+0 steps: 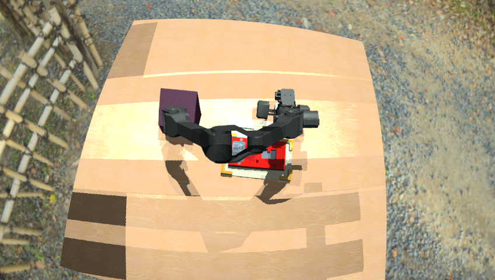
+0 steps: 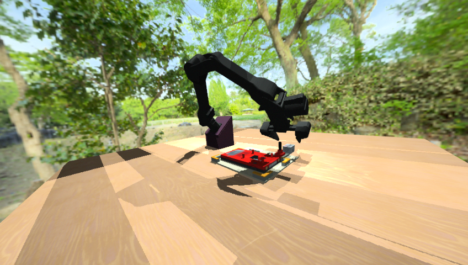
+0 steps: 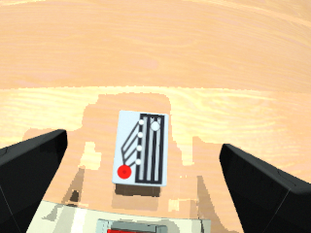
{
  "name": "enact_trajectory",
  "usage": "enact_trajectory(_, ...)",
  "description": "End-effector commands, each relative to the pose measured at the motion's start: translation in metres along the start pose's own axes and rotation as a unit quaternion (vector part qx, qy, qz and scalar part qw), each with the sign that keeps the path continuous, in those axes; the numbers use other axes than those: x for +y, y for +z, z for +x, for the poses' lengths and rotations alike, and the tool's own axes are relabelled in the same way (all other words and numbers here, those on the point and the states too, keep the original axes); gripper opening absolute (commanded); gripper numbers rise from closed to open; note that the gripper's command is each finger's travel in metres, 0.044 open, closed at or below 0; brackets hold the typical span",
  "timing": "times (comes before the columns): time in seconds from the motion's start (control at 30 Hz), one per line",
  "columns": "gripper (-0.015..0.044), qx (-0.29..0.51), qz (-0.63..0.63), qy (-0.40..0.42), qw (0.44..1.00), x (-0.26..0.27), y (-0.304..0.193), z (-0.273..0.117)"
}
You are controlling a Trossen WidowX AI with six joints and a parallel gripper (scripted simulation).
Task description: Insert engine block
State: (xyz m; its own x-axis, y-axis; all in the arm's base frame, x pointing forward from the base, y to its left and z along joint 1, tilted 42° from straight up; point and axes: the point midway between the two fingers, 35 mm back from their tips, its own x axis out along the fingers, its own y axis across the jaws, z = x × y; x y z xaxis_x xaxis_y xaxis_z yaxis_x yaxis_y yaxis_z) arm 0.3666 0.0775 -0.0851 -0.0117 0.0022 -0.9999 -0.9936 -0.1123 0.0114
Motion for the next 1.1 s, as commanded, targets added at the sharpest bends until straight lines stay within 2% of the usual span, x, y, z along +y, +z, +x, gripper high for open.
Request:
enact_trajectory(0.0,0.044,0.0,0.0,0.0,1.0,0.0,0.0,0.0009)
enact_trajectory(0.53,0.044,0.002,0.011,0.001,1.0,0.0001,0.0004,0.001)
enact_trajectory(1.07,0.044,0.063,0.274,0.007,0.96,0.0014,0.0083,0.0015)
